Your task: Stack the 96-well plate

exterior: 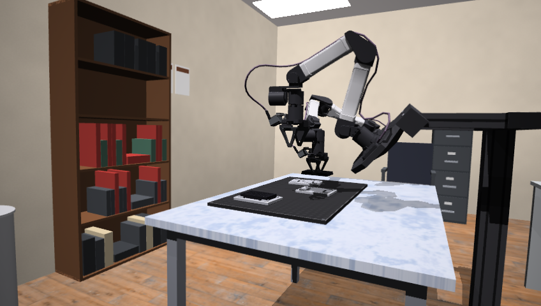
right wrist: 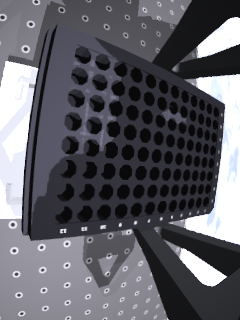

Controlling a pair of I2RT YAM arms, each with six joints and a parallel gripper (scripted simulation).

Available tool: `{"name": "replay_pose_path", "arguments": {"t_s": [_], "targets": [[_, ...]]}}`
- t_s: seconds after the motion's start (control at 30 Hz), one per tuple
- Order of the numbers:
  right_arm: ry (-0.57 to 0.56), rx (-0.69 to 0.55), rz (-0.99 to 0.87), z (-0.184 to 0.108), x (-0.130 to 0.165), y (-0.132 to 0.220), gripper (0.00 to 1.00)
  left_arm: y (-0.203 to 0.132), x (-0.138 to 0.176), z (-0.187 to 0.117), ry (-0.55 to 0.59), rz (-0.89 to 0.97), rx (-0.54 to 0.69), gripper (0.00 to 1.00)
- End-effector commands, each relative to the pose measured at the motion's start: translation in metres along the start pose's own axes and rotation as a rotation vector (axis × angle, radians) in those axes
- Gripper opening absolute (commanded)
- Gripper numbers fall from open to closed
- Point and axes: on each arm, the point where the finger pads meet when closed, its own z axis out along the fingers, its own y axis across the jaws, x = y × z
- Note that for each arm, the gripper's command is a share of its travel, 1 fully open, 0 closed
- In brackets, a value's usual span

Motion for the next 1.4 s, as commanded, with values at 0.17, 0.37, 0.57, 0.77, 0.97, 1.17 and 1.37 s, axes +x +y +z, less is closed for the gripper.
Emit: {"name": "replay_pose_path", "arguments": {"t_s": [0.17,0.37,0.57,0.77,0.97,1.17,1.37], "targets": [[0.015,0.011,-0.007,0.026,0.007,0.0,0.0,0.002,-0.002,-0.002,-0.005,-0.006,-0.009,1.0],[0.015,0.01,-0.007,0.034,0.007,0.0,0.0,0.002,-0.002,-0.002,-0.005,-0.006,-0.009,1.0],[0.013,0.007,-0.002,0.044,0.006,0.002,0.0,0.002,-0.002,-0.002,-0.005,-0.006,-0.009,1.0],[0.014,0.009,-0.005,0.051,0.008,0.001,0.0,0.002,-0.002,-0.002,-0.005,-0.006,-0.009,1.0],[0.015,0.009,-0.006,0.061,0.008,0.001,0.0,0.002,-0.002,-0.002,-0.005,-0.006,-0.009,1.0],[0.012,0.006,-0.002,0.07,0.007,0.002,0.0,0.002,-0.002,-0.002,-0.005,-0.006,-0.009,1.0],[0.001,-0.034,-0.031,0.057,0.015,0.018,0.0,0.002,-0.002,-0.002,-0.005,-0.006,-0.009,1.0]]}}
